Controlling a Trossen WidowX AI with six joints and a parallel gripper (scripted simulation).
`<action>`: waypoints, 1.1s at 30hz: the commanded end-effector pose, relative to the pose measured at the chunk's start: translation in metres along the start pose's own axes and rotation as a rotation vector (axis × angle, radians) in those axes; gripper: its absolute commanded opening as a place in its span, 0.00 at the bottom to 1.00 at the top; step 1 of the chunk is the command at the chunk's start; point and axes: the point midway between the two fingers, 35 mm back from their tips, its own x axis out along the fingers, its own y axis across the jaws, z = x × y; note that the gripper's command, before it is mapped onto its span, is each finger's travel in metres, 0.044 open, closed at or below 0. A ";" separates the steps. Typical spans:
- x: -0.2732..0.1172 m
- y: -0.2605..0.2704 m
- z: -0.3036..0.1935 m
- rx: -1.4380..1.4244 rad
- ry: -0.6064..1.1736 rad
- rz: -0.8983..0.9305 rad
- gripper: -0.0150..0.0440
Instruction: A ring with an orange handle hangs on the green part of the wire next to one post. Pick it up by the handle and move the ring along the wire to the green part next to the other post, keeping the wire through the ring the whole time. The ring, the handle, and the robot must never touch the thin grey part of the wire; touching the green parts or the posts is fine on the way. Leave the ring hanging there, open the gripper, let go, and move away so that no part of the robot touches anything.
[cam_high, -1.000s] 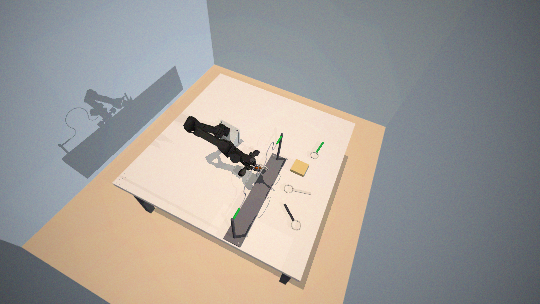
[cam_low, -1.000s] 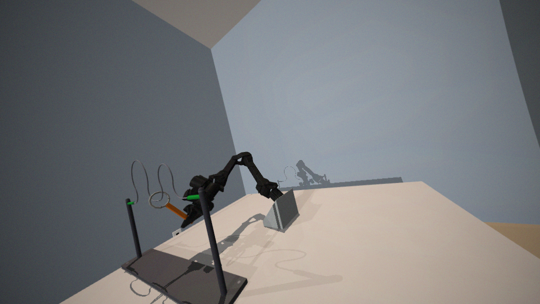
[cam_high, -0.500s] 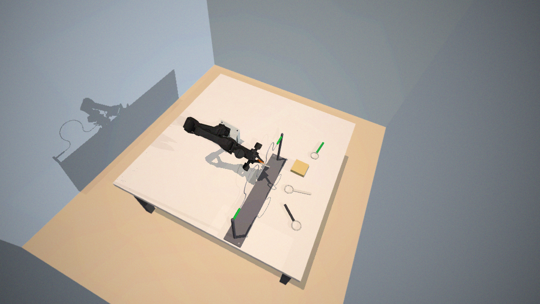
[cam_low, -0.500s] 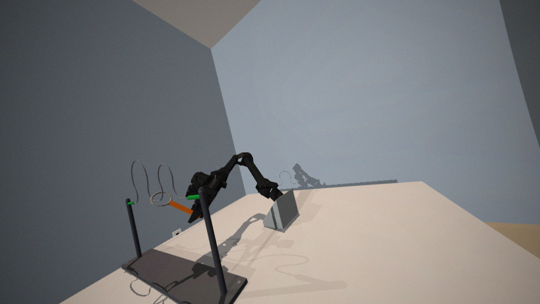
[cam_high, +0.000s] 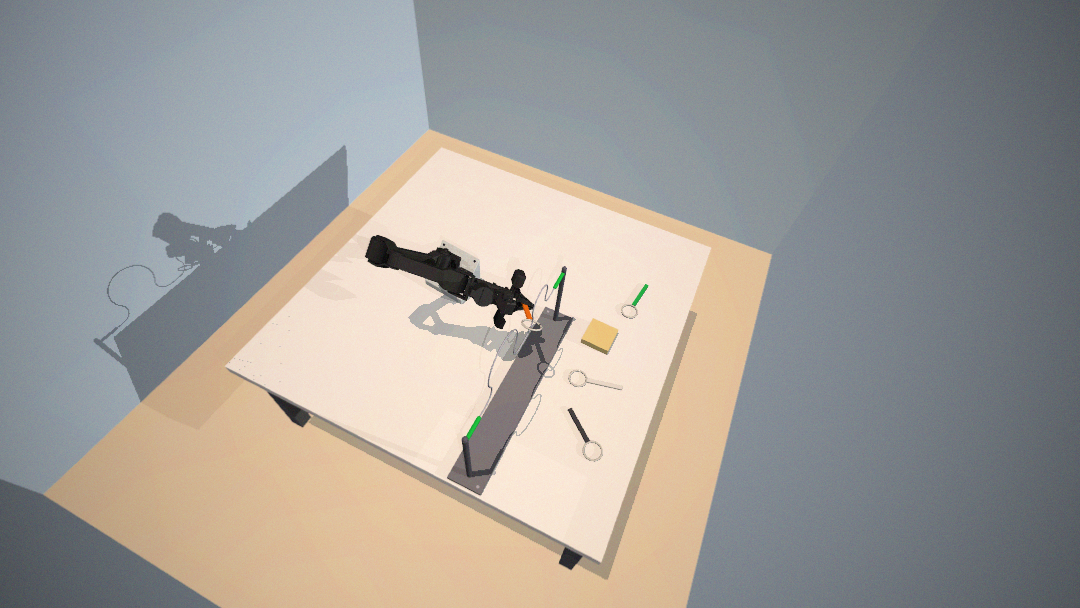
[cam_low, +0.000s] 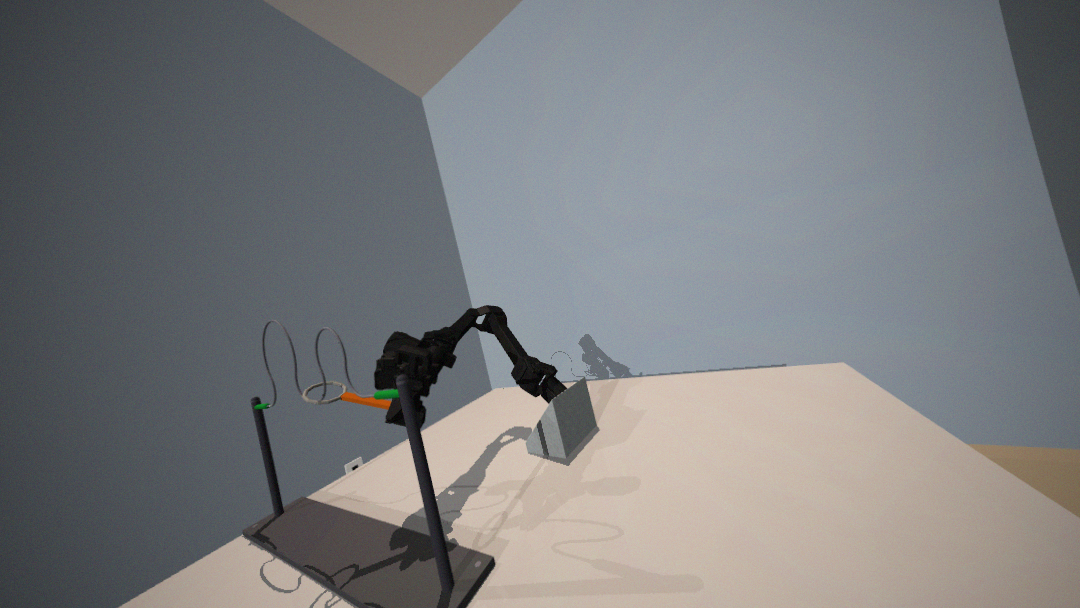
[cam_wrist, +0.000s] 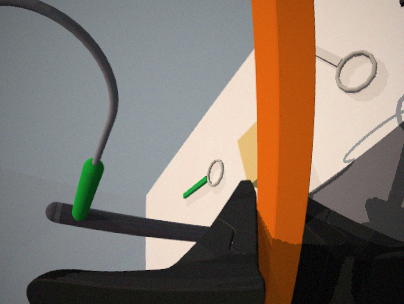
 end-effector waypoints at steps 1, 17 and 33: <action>-0.003 0.017 0.005 0.084 0.003 0.055 0.00; -0.018 0.068 0.018 0.402 0.044 0.234 0.00; -0.032 0.097 0.036 0.590 0.068 0.340 0.00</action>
